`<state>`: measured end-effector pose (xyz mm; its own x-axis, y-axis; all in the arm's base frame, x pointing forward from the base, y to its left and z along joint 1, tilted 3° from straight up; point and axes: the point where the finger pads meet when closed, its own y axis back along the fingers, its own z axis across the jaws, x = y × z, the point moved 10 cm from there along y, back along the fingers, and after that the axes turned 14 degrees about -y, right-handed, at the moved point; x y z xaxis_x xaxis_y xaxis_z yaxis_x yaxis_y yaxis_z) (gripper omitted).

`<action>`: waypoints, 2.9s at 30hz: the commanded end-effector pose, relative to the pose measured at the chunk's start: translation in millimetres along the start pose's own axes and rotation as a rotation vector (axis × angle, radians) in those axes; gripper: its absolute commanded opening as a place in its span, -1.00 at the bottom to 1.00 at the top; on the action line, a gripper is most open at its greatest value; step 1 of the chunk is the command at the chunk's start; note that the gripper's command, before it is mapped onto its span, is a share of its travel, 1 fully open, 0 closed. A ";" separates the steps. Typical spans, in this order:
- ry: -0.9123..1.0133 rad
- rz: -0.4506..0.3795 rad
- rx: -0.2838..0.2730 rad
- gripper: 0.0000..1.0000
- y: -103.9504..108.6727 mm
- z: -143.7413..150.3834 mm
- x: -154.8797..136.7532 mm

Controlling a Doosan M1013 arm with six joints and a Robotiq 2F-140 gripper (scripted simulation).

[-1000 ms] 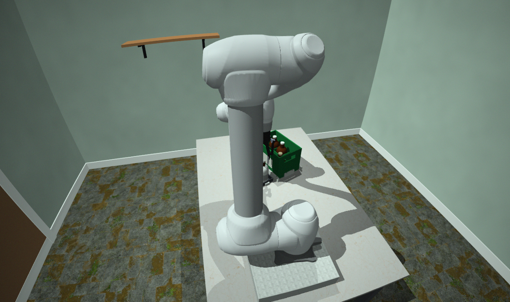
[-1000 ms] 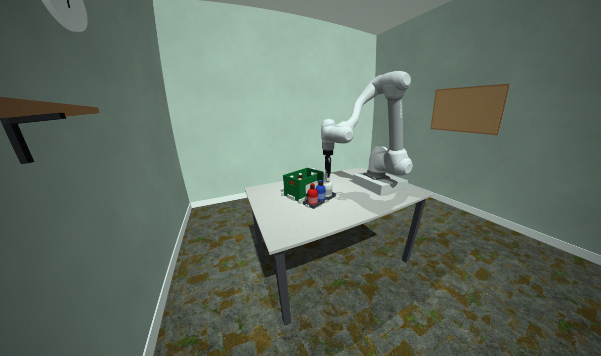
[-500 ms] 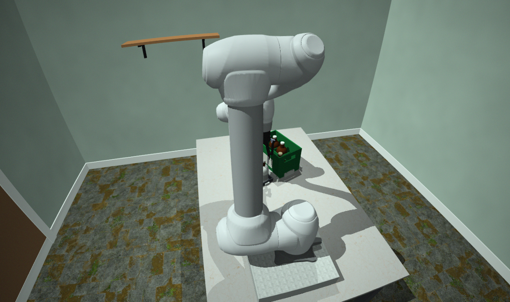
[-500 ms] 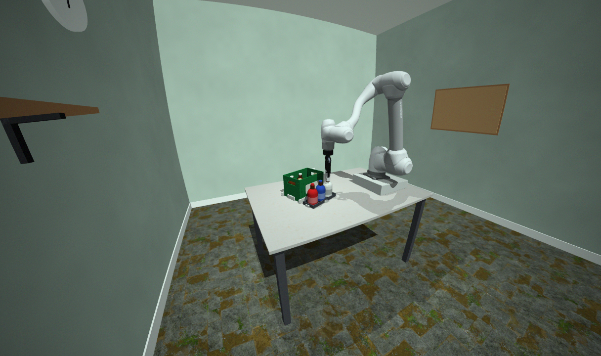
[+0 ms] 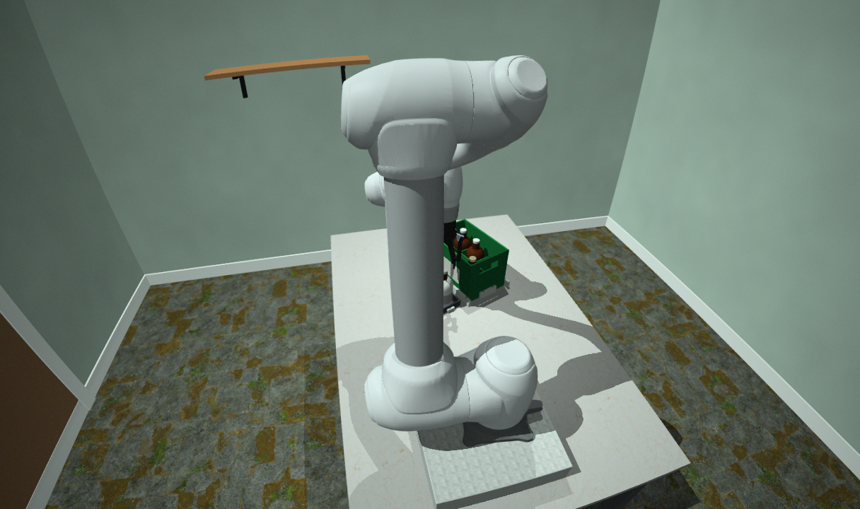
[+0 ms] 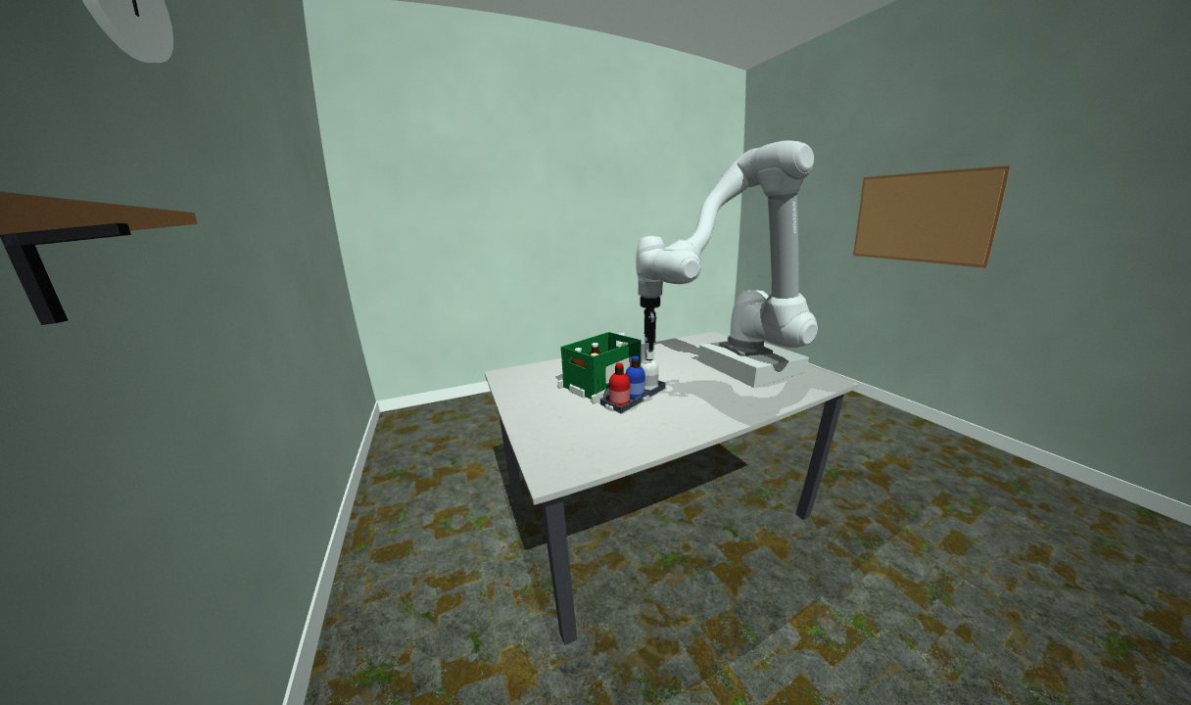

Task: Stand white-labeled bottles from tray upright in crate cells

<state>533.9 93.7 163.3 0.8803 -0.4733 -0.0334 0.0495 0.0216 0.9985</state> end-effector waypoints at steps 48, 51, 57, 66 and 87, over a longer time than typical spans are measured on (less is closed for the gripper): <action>0.000 0.000 0.000 -1.00 0.1 0.0 0.0; 0.000 0.000 0.000 -1.00 0.1 0.0 0.0; 0.000 0.000 0.000 -1.00 0.1 0.0 0.0; 0.000 0.000 0.000 -1.00 0.1 0.0 0.0; 0.000 0.000 0.000 -1.00 1.4 0.0 0.0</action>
<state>534.0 93.8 164.6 0.8803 -0.4733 -0.0334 0.0495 0.0216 0.9985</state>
